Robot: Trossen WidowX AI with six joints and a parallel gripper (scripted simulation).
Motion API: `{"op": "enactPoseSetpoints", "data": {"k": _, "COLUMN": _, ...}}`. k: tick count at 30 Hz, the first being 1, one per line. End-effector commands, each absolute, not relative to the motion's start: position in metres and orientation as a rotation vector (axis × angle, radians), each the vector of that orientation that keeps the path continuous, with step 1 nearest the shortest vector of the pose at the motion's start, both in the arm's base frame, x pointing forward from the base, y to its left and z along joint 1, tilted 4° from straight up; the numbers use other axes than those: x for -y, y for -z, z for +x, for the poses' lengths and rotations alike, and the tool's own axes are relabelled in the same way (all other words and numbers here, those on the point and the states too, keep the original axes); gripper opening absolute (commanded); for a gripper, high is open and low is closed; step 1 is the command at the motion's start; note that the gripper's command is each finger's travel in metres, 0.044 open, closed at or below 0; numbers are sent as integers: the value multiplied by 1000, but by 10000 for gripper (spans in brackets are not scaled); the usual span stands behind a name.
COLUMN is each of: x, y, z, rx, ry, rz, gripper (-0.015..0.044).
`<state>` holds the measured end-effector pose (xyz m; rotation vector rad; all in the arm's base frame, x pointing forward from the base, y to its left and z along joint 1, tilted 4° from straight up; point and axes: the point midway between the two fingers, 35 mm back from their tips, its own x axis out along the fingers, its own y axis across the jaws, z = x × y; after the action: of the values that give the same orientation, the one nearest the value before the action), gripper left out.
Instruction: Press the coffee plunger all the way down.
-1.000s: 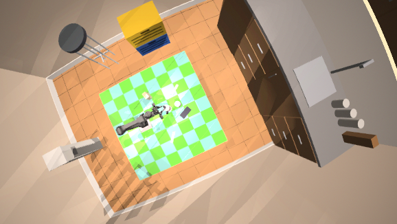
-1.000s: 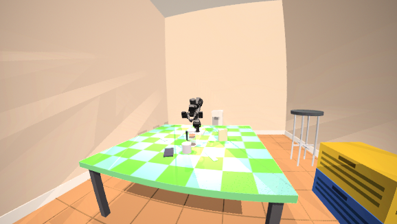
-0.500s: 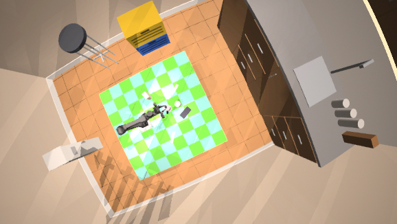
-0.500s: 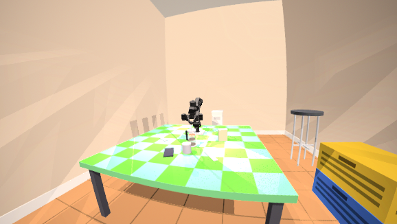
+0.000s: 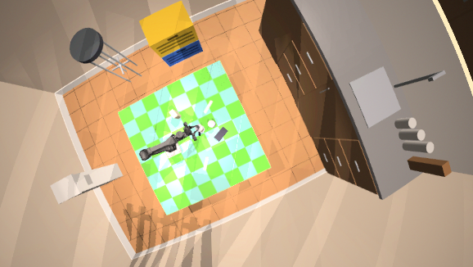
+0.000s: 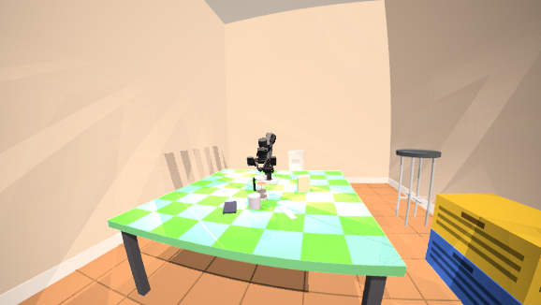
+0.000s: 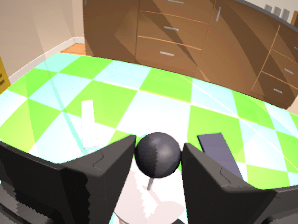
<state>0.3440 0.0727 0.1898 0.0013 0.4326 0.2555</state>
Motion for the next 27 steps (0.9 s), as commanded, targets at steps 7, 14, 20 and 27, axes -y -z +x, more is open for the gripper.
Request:
{"op": "enactPoseSetpoints", "data": {"k": 7, "x": -74, "y": -168, "z": 344, "rx": -505, "ry": -254, "rz": 5, "gripper": 125}}
{"op": "enactPoseSetpoints", "data": {"k": 14, "x": -74, "y": -168, "z": 345, "rx": -505, "ry": -254, "rz": 5, "gripper": 125}}
{"op": "enactPoseSetpoints", "data": {"k": 20, "x": -74, "y": -169, "z": 346, "rx": -504, "ry": -254, "rz": 5, "gripper": 125}}
{"op": "enactPoseSetpoints", "data": {"k": 27, "x": -74, "y": -169, "z": 346, "rx": -504, "ry": -254, "rz": 5, "gripper": 125}}
